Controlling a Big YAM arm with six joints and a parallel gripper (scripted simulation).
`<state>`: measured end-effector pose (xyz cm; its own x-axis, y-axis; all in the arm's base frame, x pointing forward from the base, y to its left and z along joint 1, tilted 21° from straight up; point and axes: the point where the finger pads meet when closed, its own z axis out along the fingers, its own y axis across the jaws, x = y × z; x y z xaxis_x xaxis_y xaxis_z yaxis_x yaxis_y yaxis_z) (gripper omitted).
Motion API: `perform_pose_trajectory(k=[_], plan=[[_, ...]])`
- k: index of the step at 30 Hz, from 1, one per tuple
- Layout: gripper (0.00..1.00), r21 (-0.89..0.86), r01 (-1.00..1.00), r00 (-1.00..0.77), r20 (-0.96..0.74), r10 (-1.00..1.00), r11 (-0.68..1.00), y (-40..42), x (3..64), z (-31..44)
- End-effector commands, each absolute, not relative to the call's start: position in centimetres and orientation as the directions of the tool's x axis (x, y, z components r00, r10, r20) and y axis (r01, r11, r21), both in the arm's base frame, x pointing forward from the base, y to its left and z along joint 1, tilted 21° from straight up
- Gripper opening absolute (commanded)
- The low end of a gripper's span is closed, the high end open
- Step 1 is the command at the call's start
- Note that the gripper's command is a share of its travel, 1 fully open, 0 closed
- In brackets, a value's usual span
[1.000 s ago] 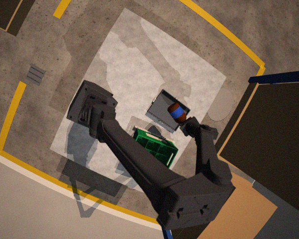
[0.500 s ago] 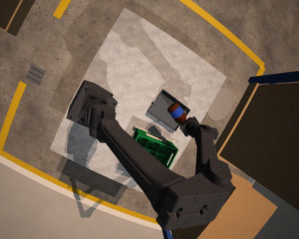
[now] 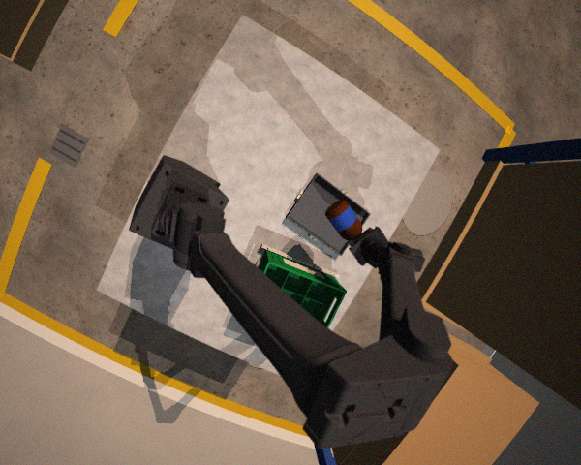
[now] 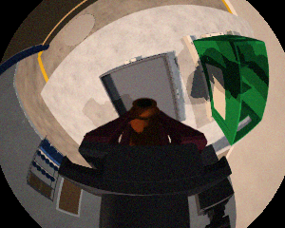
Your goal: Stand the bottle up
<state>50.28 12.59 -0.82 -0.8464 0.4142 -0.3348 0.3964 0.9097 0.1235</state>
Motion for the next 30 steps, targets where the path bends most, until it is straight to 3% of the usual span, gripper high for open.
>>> perform_pose_trajectory(k=[1,30], plan=[[0.00,0.141,0.388,-0.842,-0.347,0.413,0.911,13.40,50.17,1.07],[0.00,0.168,0.454,-0.809,-0.335,0.484,0.875,13.40,50.17,1.07]])
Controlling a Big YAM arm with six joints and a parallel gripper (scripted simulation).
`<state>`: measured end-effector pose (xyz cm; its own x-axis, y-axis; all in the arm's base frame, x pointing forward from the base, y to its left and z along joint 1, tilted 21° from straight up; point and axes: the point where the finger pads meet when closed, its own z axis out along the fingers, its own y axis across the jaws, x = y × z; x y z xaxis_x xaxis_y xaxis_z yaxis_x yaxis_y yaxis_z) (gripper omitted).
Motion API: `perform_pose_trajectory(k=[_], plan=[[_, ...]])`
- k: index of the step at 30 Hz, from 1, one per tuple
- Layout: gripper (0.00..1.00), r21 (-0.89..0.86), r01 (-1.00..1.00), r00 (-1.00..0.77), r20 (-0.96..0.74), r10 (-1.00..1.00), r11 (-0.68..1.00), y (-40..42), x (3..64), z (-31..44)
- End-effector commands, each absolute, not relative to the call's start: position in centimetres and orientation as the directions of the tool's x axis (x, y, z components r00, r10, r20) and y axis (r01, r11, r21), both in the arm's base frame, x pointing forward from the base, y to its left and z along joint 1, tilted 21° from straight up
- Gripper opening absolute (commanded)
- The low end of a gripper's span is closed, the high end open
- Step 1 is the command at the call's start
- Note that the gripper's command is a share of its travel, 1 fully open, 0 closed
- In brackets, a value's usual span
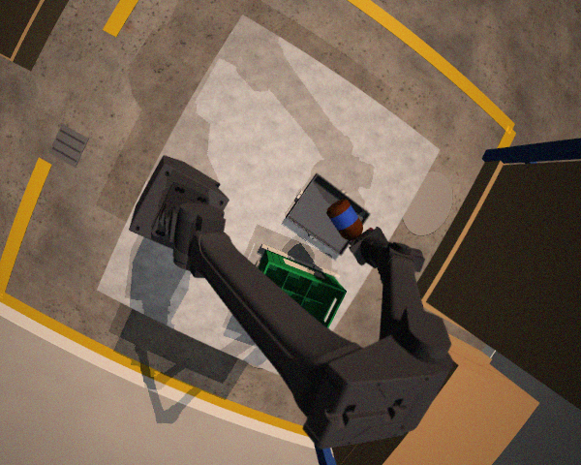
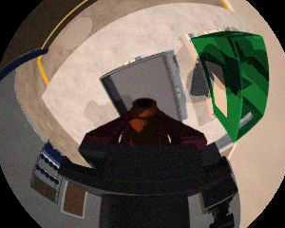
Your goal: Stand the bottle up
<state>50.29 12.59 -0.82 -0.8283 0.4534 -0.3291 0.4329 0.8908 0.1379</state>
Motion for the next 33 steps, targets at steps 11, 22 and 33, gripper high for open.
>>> perform_pose_trajectory(k=[11,22,33], plan=[[0.00,0.214,0.565,-0.735,-0.307,0.604,0.797,13.40,50.17,1.07],[0.00,0.221,0.580,-0.723,-0.303,0.621,0.784,13.40,50.17,1.07],[0.00,0.220,0.578,-0.725,-0.303,0.618,0.786,13.40,50.16,1.07]])
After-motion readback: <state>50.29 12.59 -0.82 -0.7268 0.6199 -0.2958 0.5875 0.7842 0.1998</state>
